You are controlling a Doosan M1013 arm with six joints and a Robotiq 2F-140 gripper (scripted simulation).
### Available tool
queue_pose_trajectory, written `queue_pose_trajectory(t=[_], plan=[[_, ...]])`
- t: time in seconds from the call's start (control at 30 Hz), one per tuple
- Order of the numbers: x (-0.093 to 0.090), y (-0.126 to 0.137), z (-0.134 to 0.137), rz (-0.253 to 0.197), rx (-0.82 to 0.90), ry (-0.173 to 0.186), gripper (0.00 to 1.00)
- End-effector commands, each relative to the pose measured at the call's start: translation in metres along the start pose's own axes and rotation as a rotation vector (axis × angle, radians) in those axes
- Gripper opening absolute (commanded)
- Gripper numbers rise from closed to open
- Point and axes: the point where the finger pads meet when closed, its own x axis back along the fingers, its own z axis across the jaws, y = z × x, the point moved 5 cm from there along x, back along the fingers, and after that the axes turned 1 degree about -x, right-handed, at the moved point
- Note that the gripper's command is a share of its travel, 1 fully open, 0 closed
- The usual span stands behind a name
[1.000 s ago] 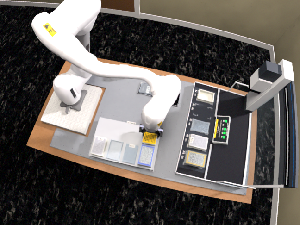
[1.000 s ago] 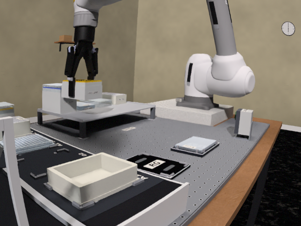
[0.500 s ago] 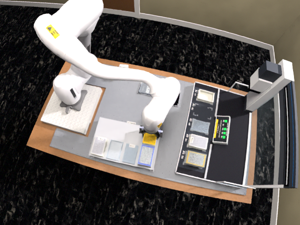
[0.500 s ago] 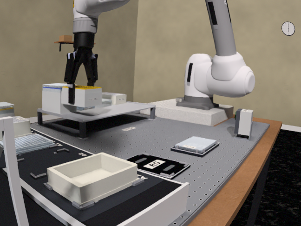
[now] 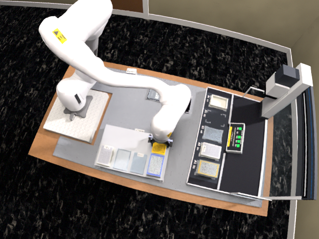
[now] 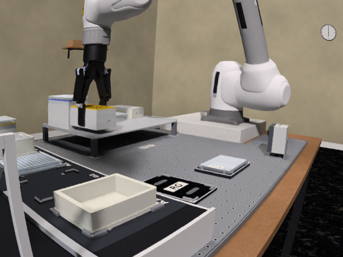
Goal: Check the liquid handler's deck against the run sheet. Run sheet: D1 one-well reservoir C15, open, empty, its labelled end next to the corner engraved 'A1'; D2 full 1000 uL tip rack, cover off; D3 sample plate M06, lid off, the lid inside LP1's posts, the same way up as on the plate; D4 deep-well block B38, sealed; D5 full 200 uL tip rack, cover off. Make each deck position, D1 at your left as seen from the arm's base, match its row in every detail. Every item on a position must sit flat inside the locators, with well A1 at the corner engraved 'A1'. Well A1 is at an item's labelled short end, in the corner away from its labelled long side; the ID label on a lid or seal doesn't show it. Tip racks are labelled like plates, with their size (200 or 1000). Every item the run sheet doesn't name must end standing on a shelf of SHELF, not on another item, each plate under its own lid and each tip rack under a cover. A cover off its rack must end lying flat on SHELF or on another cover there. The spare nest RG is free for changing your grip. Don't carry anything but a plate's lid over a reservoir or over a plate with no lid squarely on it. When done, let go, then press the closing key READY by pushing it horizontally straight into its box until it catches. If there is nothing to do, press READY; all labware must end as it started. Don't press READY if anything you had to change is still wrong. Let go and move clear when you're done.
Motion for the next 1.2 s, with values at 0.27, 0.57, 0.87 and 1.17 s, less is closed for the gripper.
queue_pose_trajectory(t=[0.27, 0.57, 0.87, 1.17], plan=[[-0.0044, 0.0, -0.0005, 0.0, 0.0, -0.002, 0.1], [-0.0043, -0.0001, -0.0005, 0.0, 0.0, -0.002, 0.1], [-0.0043, -0.0001, -0.0005, 0.0, 0.0, -0.002, 0.1], [-0.0043, -0.0001, -0.0005, 0.0, 0.0, -0.002, 0.1]])
